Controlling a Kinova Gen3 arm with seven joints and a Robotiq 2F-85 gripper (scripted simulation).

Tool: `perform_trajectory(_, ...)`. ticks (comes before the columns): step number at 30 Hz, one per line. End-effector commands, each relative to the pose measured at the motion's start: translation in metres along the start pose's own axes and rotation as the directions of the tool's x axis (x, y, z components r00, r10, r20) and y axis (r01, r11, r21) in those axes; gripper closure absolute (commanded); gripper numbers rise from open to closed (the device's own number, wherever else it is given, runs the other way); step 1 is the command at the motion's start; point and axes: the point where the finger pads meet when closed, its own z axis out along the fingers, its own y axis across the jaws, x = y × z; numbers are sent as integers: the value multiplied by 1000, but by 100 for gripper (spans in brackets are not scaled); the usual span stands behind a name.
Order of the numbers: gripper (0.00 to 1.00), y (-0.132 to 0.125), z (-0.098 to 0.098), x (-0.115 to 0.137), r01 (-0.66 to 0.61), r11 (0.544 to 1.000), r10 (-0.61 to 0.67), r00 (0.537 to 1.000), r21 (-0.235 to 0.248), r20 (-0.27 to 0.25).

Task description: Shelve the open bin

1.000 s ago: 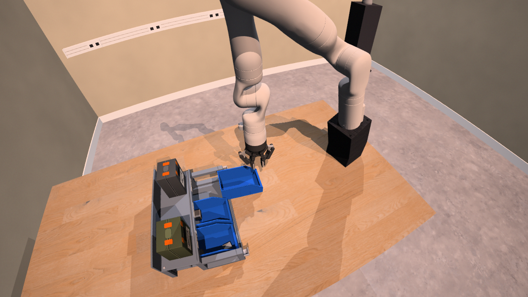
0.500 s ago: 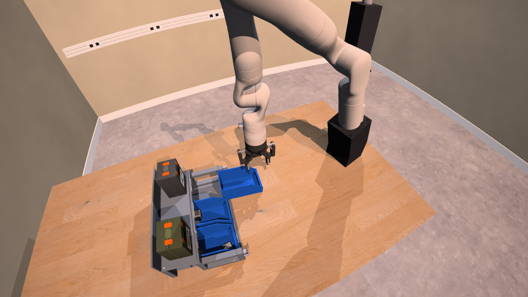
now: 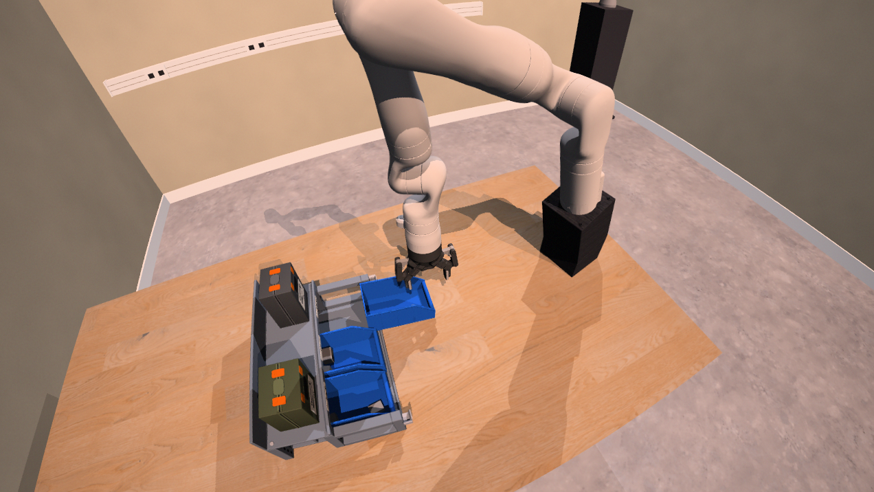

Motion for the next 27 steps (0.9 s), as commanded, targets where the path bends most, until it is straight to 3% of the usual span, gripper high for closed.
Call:
perform_trajectory(1, 0, -2, 17, -1, 0, 996, 0, 1000, 88, -3)
perform_trajectory(9, 0, -2, 17, -1, 0, 996, 0, 1000, 88, -3)
perform_trajectory(14, 0, -1, 47, -1, 0, 996, 1, 1000, 88, -3)
perform_trajectory(27, 0, -1, 44, -1, -1, 996, 1, 1000, 88, -2)
